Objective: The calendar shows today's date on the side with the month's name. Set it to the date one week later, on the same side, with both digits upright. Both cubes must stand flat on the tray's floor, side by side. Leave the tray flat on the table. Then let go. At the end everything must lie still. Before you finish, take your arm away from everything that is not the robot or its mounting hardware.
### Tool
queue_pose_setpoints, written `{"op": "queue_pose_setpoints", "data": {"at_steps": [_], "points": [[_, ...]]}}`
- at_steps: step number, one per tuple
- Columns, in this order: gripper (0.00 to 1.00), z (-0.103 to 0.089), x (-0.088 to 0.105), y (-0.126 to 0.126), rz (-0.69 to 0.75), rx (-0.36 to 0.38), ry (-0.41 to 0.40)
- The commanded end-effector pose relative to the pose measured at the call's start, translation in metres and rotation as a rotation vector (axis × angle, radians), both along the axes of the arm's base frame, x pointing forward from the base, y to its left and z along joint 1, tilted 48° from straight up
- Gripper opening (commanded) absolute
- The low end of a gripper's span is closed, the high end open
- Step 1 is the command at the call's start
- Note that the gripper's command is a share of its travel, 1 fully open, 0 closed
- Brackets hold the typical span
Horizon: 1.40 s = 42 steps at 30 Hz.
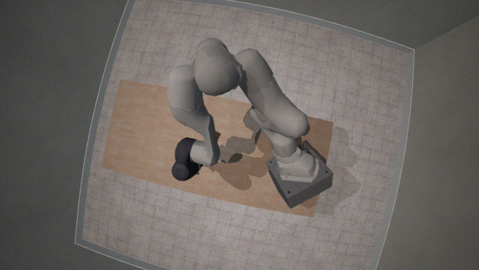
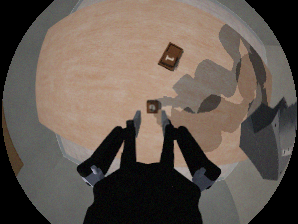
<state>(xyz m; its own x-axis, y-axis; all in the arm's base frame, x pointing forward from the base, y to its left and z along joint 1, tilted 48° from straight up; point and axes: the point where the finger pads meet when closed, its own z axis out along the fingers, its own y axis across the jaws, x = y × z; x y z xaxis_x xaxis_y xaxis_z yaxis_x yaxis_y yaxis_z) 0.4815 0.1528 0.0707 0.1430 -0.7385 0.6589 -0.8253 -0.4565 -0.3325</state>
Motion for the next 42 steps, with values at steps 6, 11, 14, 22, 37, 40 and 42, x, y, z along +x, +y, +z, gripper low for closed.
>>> {"op": "queue_pose_setpoints", "data": {"at_steps": [6, 11, 14, 22, 37, 40, 42], "points": [[0.29, -0.003, 0.001, -0.001, -0.002, 0.003, -0.003], [0.29, -0.004, 0.002, -0.003, -0.002, 0.003, -0.003], [0.29, -0.007, 0.003, -0.004, -0.002, 0.003, -0.003], [0.29, -0.014, 0.009, -0.009, -0.002, 0.003, -0.003], [0.29, -0.028, 0.020, -0.020, -0.002, 0.003, -0.003], [0.29, -0.031, 0.022, -0.022, -0.002, 0.003, -0.003], [0.29, -0.032, 0.023, -0.022, -0.002, 0.003, -0.003]]}}
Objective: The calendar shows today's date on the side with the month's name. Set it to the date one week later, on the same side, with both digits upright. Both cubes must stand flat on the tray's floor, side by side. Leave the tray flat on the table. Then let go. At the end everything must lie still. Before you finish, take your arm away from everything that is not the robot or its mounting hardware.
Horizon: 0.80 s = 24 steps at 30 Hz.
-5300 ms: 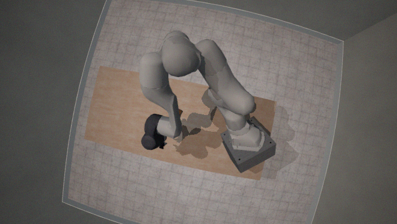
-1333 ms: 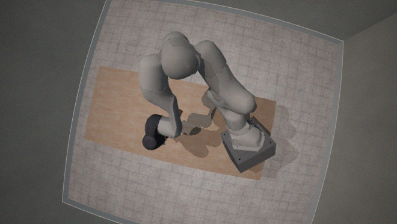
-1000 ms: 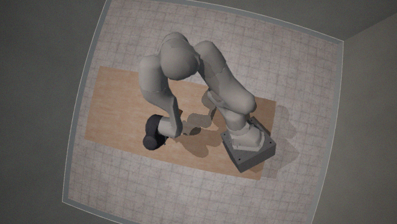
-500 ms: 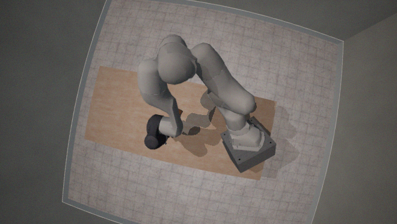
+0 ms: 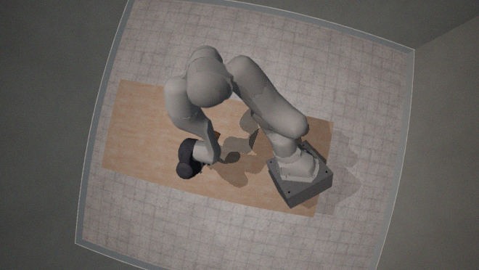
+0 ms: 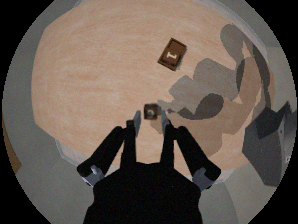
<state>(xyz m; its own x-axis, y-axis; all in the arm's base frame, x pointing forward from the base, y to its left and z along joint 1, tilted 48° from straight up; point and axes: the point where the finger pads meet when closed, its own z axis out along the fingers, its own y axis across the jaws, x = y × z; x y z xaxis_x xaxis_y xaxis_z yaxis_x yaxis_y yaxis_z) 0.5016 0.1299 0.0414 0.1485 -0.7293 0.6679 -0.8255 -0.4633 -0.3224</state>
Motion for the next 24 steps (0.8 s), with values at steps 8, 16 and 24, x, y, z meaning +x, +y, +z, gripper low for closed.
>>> {"op": "queue_pose_setpoints", "data": {"at_steps": [8, 16, 24], "points": [[0.29, -0.0063, 0.0058, -0.0022, -0.005, 0.016, -0.008], [0.29, -0.0079, 0.0070, -0.0033, -0.005, 0.016, -0.008], [0.29, -0.0079, 0.0070, -0.0034, -0.005, 0.016, -0.008]]}}
